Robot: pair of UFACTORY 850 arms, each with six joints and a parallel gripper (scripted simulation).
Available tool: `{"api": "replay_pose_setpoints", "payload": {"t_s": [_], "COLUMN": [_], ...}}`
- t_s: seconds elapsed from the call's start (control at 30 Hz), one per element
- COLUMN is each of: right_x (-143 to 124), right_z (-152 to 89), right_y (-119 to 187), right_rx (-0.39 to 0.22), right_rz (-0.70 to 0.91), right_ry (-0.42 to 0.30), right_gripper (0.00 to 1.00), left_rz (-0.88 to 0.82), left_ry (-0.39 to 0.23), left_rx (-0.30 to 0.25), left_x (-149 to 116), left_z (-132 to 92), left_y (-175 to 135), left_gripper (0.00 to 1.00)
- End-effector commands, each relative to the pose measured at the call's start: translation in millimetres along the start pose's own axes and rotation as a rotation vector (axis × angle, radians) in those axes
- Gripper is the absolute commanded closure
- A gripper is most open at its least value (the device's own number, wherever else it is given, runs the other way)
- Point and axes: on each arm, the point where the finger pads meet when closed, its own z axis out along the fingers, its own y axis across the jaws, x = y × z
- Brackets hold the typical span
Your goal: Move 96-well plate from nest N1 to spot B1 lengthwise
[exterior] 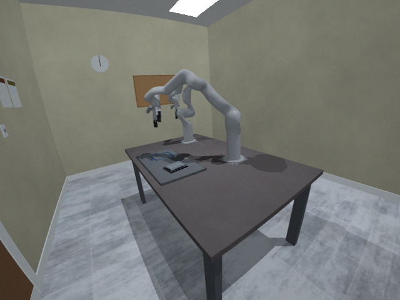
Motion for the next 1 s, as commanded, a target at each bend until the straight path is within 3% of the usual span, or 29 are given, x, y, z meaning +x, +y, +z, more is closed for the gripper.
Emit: {"api": "replay_pose_setpoints", "payload": {"t_s": [0.0, 0.97], "right_x": [-1.2, -6.4], "right_z": [-5.0, -31.4], "right_y": [7.6, 41.1], "right_rx": [-0.042, -0.236], "right_rz": [0.093, 0.527], "right_ry": [-0.009, 0.025], "right_gripper": [0.0, 0.0], "left_rz": [-0.001, -0.001], "left_ry": [0.001, 0.001], "left_rx": [-0.002, -0.002], "left_x": [0.7, 0.7], "left_z": [-1.2, -1.2], "left_y": [-0.4, -0.4], "left_gripper": [0.0, 0.0]}}
